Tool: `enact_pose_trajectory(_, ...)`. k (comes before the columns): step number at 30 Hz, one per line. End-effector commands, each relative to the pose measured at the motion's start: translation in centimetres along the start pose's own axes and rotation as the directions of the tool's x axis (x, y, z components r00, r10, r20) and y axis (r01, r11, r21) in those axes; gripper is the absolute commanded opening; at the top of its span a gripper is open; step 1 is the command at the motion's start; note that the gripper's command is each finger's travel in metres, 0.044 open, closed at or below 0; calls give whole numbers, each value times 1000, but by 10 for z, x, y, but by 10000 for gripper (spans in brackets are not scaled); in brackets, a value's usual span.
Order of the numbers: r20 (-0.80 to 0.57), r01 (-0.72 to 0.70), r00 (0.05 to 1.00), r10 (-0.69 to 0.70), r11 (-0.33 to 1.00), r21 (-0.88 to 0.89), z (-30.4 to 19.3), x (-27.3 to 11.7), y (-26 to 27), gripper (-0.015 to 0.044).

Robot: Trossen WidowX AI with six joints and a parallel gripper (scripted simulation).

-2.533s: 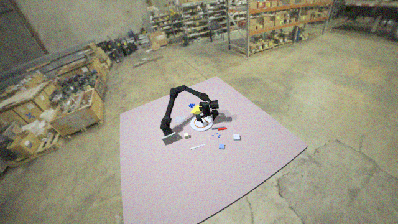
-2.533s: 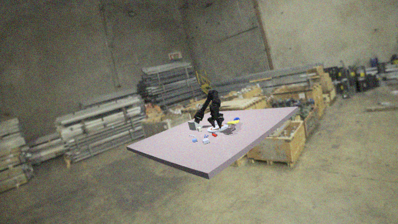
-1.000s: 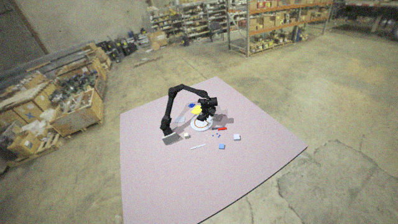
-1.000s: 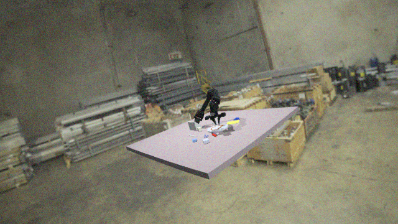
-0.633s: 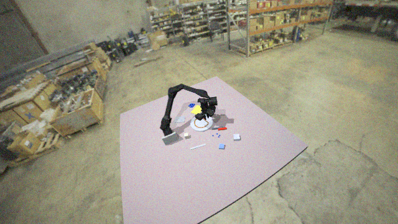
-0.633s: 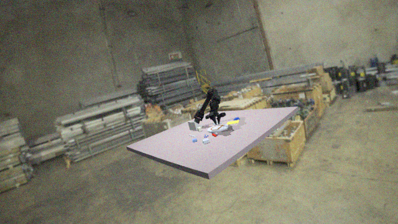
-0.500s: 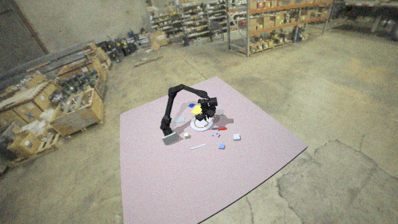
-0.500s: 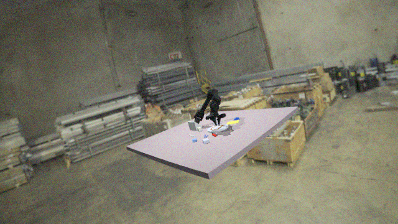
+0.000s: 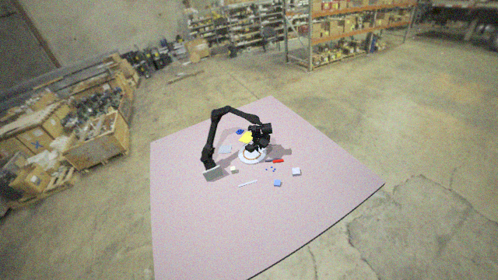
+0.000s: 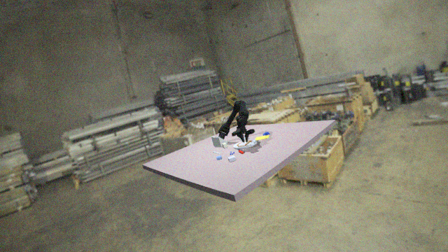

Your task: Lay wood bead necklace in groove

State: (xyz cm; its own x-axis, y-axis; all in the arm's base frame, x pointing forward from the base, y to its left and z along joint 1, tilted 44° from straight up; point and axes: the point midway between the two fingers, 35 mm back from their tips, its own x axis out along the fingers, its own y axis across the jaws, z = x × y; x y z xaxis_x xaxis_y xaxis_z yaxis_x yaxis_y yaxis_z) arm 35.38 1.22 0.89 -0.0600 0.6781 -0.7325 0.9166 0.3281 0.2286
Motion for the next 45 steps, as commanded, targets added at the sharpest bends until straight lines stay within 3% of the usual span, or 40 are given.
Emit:
enact_pose_trajectory(1, -7, 1, 1000, -1, 1000, 6, -1, 7, -1, 120)
enact_pose_trajectory(11, -10, 3, 1000, -3, 1000, 7, -2, 19, -2, 120)
enact_pose_trajectory(16, -5, 5, 1000, -5, 1000, 2, -2, 17, -1, 0)
enact_pose_trajectory(45, -5, 5, 1000, -5, 1000, 2, -2, 17, -1, 0)
